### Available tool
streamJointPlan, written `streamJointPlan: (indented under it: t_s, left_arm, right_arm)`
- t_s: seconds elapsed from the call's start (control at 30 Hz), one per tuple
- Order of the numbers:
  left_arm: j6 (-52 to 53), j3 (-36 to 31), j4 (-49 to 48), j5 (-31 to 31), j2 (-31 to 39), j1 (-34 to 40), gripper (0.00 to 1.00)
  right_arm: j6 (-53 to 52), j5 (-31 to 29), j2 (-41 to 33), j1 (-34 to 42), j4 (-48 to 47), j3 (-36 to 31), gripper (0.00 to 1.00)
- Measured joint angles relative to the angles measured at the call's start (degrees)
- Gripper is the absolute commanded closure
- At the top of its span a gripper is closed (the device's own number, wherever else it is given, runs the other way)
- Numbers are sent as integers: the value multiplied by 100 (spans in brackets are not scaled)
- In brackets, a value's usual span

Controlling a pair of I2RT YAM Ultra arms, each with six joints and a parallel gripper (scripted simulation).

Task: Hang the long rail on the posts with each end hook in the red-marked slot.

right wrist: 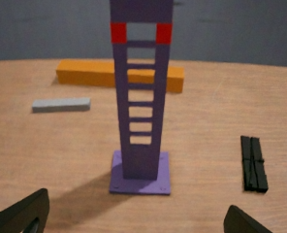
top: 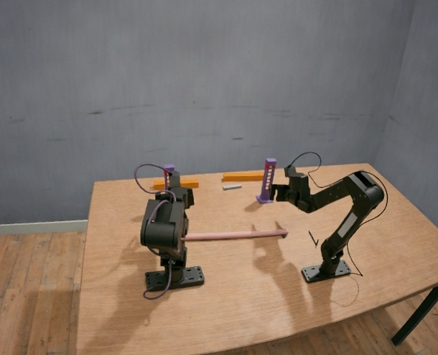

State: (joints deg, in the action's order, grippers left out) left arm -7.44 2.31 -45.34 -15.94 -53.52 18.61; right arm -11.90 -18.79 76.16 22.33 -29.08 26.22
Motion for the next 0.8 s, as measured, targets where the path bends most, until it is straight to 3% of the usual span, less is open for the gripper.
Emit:
streamJointPlan:
  t_s: [0.6, 0.67, 0.73, 0.77, 0.8]
  left_arm:
    - [0, 0, -146, -28, -15, 2, 0]
    - [11, 0, -146, -33, -15, 2, 23]
    - [70, 2, -122, -33, -13, 2, 45]
    - [127, 2, -83, -33, -13, 2, 52]
    - [205, 2, -20, -24, -20, 2, 52]
  right_arm:
    - [-20, -254, 151, 153, -398, -76, 0]
    - [-20, -256, 151, 153, -400, -76, 0]
    - [-15, -262, 153, 153, -407, -76, 23]
    - [0, -264, 151, 151, -409, -76, 34]
    - [26, -258, 151, 153, -400, -74, 45]
